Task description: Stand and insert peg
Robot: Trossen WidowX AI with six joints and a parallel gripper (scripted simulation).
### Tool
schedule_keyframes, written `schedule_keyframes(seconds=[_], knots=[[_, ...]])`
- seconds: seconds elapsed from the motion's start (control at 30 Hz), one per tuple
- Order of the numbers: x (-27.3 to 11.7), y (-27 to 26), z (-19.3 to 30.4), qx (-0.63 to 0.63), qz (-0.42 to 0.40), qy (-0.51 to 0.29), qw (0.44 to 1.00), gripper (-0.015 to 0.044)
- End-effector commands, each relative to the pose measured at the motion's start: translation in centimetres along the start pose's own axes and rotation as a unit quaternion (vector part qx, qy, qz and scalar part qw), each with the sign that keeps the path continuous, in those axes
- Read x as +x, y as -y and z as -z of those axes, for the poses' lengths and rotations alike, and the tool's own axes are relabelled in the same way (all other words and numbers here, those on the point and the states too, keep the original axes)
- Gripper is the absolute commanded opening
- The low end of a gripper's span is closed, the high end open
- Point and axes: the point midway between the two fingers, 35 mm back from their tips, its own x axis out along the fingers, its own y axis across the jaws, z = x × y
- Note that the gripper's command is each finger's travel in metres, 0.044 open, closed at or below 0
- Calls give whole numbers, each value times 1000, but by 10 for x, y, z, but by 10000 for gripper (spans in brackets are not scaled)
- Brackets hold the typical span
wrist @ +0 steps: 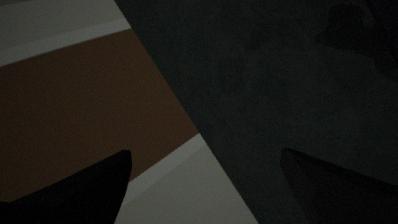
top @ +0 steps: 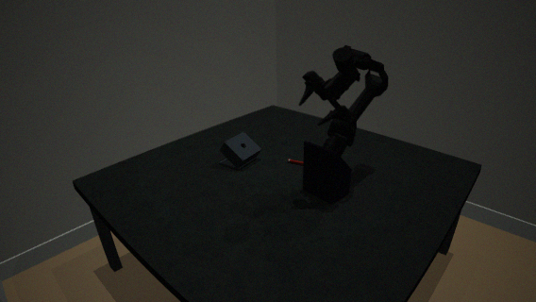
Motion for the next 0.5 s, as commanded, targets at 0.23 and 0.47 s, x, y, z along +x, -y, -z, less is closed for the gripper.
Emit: schedule_keyframes(seconds=[0.23,0.47], knots=[[9,-19,-24,-24,1,30,999,440],[23,-39,-62,-63,18,72,995,440]])
